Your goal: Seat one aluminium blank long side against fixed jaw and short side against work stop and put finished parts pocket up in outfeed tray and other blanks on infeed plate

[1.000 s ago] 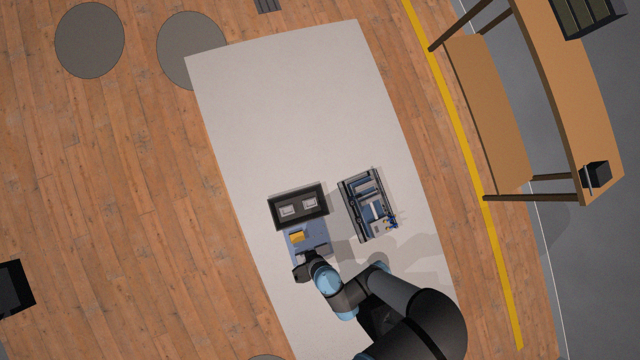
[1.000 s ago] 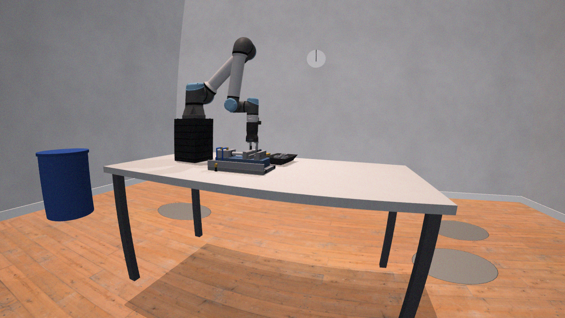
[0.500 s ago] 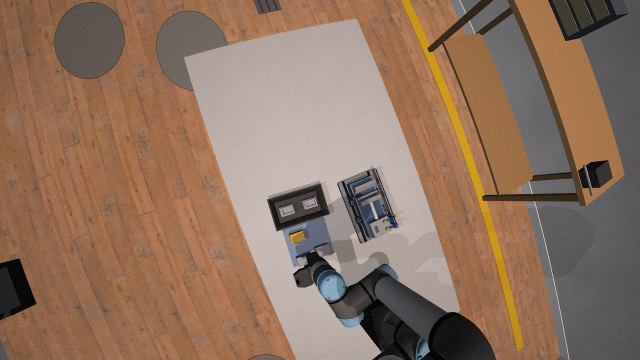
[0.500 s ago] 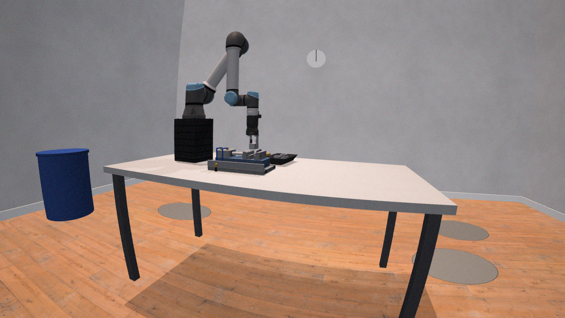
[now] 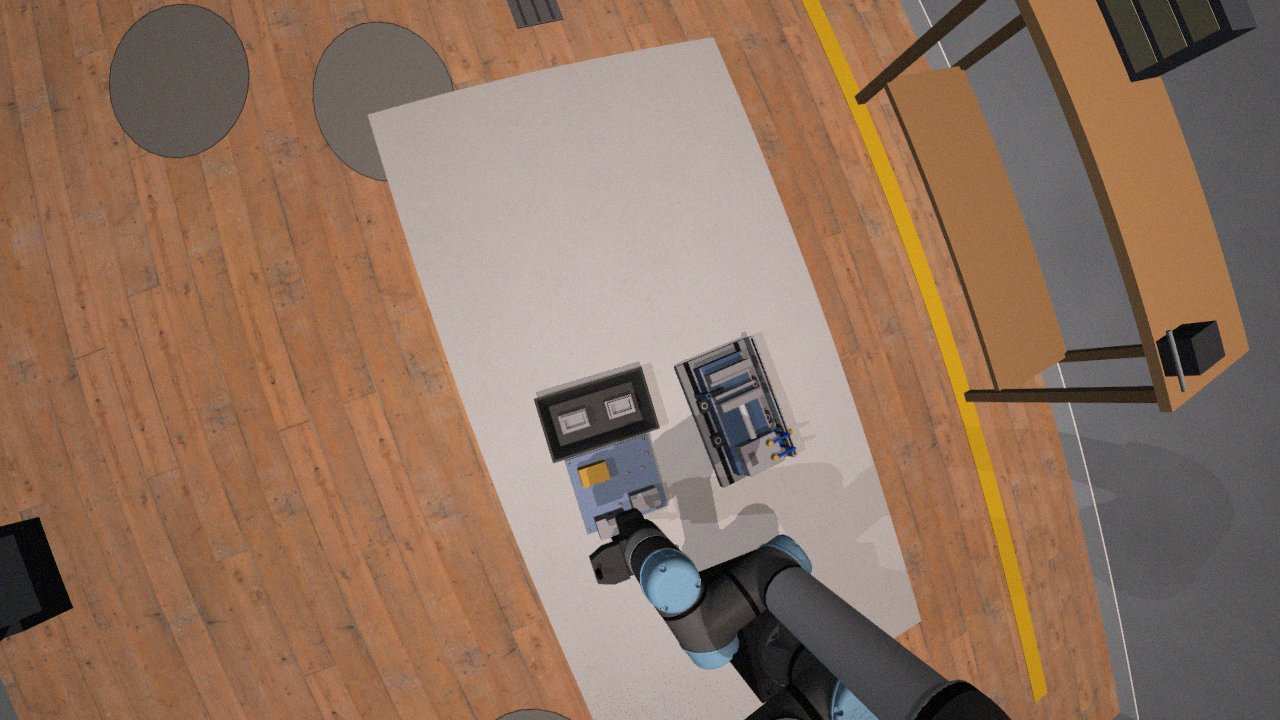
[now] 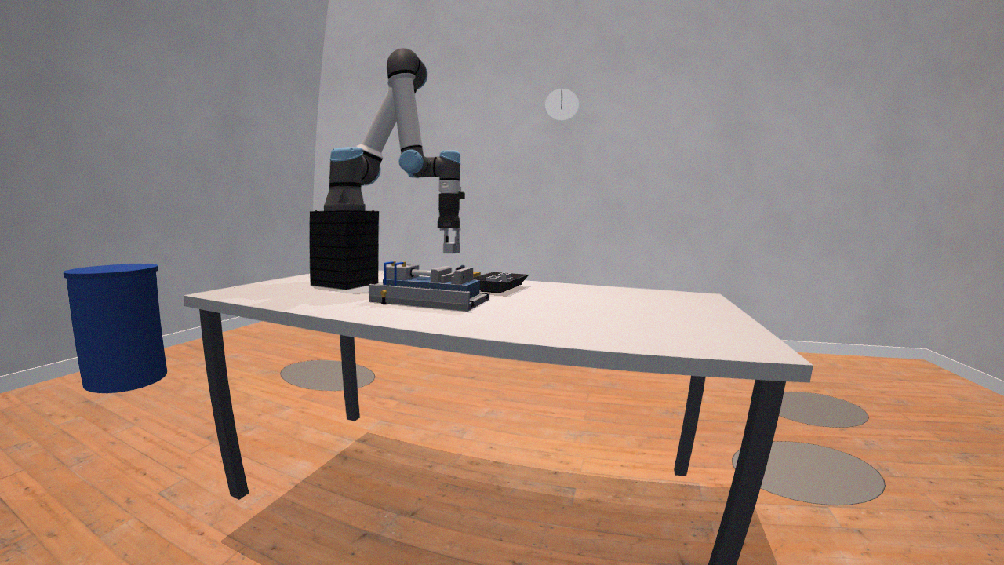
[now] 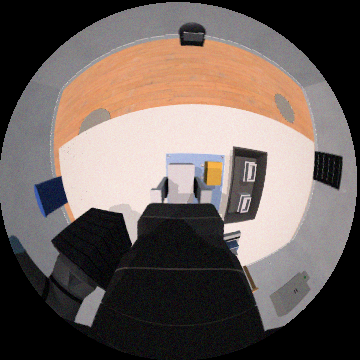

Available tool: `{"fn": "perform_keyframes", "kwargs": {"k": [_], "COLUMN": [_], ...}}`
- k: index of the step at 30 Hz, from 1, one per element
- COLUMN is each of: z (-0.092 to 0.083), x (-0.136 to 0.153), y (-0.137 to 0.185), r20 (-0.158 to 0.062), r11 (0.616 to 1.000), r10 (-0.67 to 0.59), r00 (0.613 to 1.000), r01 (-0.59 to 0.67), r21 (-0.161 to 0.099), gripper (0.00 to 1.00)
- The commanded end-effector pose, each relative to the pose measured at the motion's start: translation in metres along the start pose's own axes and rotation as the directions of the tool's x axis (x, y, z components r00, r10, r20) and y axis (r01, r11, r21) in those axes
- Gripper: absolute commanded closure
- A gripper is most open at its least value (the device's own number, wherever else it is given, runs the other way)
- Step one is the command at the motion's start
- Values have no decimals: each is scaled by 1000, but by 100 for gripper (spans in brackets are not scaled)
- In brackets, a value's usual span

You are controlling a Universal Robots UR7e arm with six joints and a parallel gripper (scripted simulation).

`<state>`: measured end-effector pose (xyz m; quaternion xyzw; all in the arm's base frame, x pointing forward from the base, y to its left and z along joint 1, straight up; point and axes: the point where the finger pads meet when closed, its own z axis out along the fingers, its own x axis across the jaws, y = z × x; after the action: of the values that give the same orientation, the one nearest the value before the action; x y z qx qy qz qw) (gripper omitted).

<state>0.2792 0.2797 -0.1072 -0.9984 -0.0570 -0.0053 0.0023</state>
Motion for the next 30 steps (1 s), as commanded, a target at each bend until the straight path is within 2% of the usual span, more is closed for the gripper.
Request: {"fn": "perform_keyframes", "kwargs": {"k": [1, 18, 25, 30], "z": [-13, -15, -15, -14], "x": [0, 5, 23, 58], "y": [0, 4, 18, 48], "r20": [6, 8, 9, 9], "r11": [1000, 1000, 1000, 1000], "r10": [-1, 0, -6, -17], "r00": [1000, 1000, 1000, 1000], "r01": [1, 0, 6, 17], "r21": [-2, -2, -3, -3], "gripper": [100, 100, 100, 100]}}
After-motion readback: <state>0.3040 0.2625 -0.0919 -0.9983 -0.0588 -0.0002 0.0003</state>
